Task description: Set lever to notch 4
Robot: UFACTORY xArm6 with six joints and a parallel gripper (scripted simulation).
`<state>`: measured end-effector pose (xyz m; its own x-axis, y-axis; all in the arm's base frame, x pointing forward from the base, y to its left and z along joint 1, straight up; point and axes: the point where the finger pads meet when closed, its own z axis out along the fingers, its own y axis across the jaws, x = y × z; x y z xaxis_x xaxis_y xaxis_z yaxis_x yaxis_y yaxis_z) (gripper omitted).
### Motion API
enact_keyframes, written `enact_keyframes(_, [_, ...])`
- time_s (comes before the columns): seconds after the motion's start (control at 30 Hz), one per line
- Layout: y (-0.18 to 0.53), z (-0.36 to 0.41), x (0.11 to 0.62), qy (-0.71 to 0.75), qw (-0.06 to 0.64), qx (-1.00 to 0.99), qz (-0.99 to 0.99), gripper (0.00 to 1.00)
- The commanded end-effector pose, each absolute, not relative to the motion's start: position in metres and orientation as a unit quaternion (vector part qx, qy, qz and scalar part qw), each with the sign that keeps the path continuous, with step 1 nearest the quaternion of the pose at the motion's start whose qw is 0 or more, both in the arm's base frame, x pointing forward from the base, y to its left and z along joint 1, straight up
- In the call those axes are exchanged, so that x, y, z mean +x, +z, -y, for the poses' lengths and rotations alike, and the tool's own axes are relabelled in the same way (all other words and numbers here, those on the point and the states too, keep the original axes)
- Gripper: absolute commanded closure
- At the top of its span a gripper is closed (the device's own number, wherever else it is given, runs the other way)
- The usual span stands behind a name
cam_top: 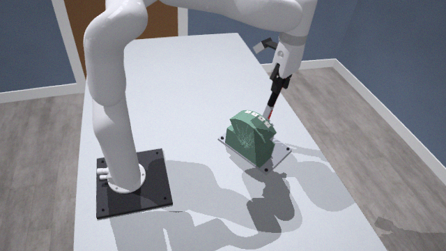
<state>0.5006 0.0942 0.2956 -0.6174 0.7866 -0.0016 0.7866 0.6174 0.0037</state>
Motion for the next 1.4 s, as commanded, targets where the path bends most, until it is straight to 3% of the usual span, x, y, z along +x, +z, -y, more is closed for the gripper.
enact_keyframes(0.0, [0.294, -0.094, 0.500, 0.001, 0.001, 0.437, -0.899, 1.00])
enact_keyframes(1.37, [0.286, -0.063, 0.525, 0.001, 0.001, 0.437, -0.899, 1.00])
